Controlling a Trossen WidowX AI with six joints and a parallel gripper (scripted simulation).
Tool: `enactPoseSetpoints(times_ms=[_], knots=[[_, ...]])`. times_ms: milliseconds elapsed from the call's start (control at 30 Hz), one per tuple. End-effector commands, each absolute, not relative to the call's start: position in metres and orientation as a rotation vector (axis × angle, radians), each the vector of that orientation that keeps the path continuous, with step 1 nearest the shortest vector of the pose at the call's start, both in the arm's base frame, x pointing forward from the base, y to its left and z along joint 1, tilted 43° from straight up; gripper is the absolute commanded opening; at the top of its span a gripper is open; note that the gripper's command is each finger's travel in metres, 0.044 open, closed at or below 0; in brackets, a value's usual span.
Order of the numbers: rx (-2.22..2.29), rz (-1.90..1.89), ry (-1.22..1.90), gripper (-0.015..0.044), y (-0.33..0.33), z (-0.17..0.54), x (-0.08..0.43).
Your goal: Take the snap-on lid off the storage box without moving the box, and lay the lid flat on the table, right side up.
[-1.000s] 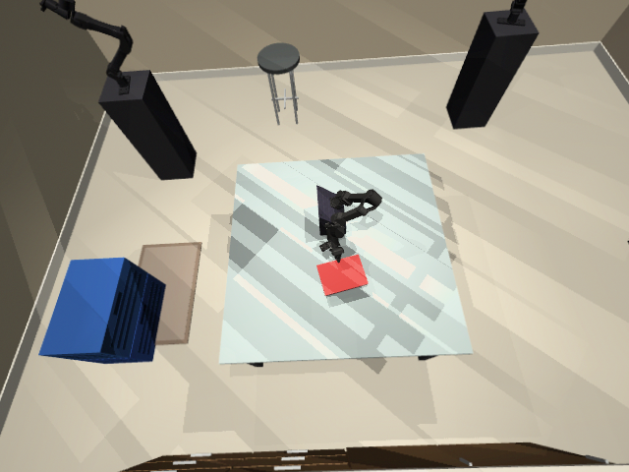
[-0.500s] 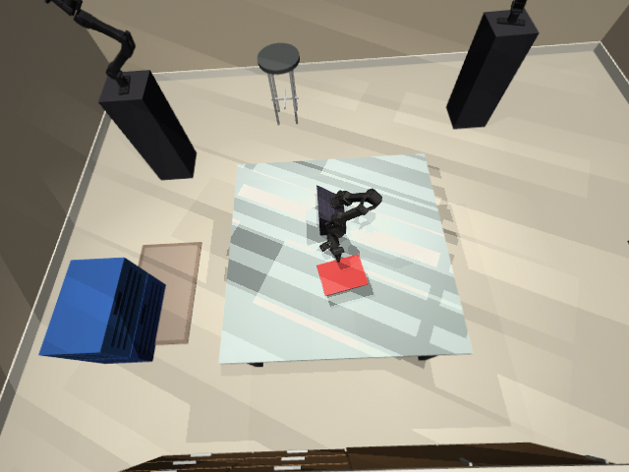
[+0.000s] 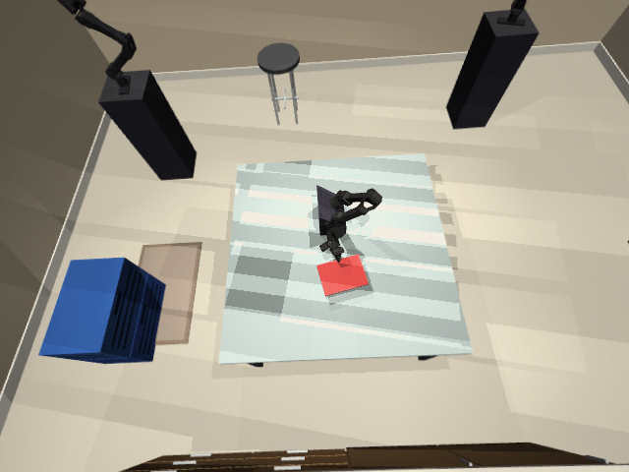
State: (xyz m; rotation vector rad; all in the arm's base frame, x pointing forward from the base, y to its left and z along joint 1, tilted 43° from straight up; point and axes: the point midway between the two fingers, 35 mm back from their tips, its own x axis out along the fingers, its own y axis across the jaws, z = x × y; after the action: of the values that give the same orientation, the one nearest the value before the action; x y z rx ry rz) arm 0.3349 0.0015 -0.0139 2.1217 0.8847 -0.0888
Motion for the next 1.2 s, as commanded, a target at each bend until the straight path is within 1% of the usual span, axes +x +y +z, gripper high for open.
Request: enactPoseSetpoints(times_ms=[0, 1167], knots=[[2.123, -0.091, 0.886, 0.0, 0.0019, -0.014, 0.336], [2.123, -0.091, 0.886, 0.0, 0.0024, -0.0134, 0.3388]])
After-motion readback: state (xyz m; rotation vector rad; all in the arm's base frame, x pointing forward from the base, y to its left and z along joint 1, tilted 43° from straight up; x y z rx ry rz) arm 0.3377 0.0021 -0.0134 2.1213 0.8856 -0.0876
